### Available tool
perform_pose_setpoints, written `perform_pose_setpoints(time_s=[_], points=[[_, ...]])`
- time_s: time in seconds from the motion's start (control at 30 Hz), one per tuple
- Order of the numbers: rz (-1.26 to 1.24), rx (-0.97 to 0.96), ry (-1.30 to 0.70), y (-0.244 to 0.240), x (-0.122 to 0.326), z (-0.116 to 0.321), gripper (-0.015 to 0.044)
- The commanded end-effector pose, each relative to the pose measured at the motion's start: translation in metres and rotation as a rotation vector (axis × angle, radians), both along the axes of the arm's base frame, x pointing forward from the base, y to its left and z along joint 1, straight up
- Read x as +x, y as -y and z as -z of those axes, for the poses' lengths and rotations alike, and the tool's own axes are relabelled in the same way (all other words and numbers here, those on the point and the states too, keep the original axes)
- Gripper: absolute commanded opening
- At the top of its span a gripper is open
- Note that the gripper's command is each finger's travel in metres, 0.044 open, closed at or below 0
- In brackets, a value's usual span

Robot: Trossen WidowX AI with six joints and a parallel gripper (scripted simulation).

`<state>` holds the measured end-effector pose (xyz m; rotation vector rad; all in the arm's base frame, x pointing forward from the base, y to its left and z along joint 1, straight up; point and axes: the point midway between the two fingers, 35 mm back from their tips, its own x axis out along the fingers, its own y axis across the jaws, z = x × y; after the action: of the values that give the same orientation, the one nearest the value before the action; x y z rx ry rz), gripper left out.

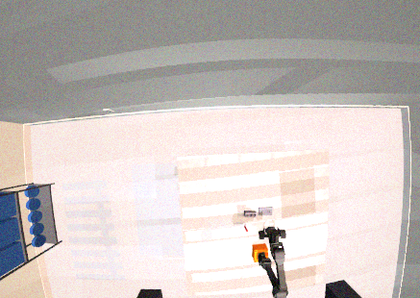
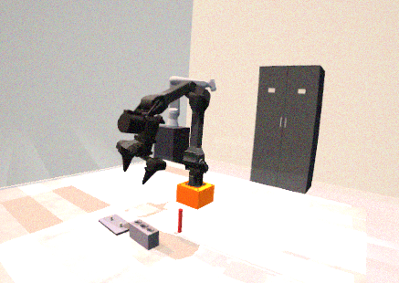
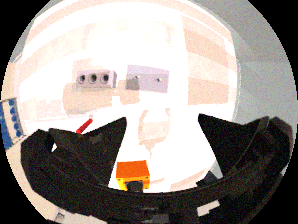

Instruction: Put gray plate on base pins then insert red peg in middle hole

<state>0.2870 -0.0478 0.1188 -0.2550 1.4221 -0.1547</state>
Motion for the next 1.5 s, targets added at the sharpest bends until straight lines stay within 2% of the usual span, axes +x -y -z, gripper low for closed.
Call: perform_pose_setpoints(time_s=[0.0, 0.3, 0.73, 0.87, 1.47], points=[[-0.744, 0.054, -0.172, -0.059, 0.042, 0.013, 0.0440], [-1.360, 0.096, -0.269, -0.111, 0.066, 0.035, 0.0440], [-1.375, 0.097, -0.271, -0.113, 0.069, 0.035, 0.0440], [-1.375, 0.097, -0.271, -0.113, 0.070, 0.068, 0.0440], [-1.375, 0.097, -0.271, -0.113, 0.074, 0.098, 0.0440]])
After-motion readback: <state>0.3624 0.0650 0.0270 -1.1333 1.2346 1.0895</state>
